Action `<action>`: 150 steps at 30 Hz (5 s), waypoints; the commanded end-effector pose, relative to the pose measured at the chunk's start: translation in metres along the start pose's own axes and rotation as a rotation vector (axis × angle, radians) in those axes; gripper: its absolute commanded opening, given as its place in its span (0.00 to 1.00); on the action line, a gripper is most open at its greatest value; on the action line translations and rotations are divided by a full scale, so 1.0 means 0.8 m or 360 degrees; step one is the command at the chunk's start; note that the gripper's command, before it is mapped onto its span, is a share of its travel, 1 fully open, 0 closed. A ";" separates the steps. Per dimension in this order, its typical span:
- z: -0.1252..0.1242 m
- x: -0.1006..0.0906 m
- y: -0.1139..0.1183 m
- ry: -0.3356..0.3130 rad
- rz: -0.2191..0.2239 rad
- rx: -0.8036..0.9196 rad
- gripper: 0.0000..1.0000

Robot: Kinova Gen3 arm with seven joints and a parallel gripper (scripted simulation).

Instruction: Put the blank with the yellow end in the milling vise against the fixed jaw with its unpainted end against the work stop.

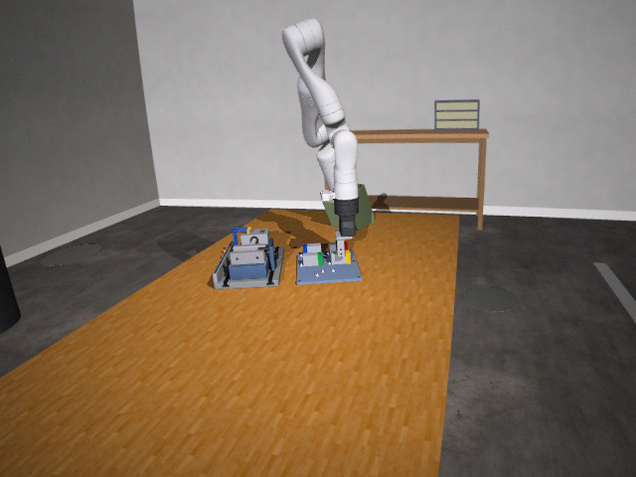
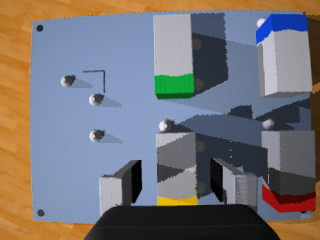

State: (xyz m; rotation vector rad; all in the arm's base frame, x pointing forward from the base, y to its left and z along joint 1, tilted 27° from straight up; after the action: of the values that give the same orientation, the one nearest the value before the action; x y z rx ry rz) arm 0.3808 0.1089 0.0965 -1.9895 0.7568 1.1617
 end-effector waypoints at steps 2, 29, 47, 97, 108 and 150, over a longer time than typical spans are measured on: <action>0.000 0.000 0.000 0.0000 -0.0002 0.0000 1.00; 0.000 0.012 0.000 0.0000 0.0000 -0.0001 1.00; 0.000 0.018 0.001 0.0000 0.0000 -0.0001 1.00; 0.000 0.015 0.000 0.0000 0.0001 -0.0001 1.00; 0.000 0.015 0.000 0.0000 0.0001 -0.0001 0.00; 0.000 0.015 0.000 0.0000 0.0001 -0.0001 0.00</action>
State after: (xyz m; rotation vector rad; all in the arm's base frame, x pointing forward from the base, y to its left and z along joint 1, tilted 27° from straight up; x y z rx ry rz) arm 0.3856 0.1068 0.0851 -1.9900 0.7586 1.1628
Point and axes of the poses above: the point where the finger pads meet when closed, its own x axis out along the fingers, its own y axis across the jaws, z = x × y, the point moved 3 cm from there along -x, back along the fingers, and after that the axes turned 12 degrees about -x, right-handed, at the moved point
